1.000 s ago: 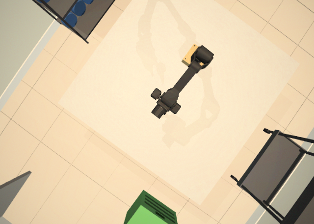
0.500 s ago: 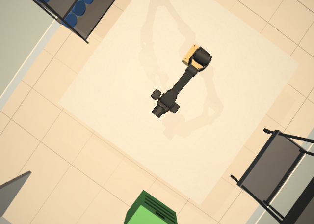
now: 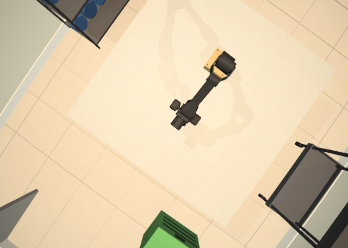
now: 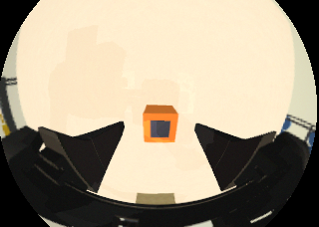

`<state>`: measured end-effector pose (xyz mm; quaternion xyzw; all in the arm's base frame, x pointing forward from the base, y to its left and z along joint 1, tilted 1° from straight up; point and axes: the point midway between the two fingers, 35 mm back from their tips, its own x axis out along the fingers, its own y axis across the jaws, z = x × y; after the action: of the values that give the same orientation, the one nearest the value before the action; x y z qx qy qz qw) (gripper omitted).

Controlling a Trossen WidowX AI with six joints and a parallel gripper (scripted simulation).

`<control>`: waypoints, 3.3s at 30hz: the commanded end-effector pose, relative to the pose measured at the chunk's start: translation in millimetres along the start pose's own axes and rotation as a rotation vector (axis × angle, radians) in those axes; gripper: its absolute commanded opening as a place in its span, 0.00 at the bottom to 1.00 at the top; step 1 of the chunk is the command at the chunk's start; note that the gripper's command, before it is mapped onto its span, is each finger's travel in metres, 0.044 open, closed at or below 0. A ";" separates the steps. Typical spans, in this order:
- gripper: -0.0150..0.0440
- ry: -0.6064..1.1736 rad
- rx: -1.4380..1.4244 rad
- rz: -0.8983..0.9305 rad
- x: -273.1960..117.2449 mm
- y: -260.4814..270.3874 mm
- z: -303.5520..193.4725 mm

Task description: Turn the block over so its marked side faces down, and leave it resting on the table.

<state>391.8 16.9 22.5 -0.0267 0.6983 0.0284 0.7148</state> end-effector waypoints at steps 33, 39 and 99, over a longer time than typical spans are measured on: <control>0.33 0.008 -0.005 0.004 15.3 0.6 -2.6; 0.25 0.008 -0.005 0.004 -13.5 0.5 -2.2; 0.25 -0.731 -0.001 0.005 22.6 -0.2 4.8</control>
<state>397.5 16.8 6.0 -0.0153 0.4177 0.0367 0.9077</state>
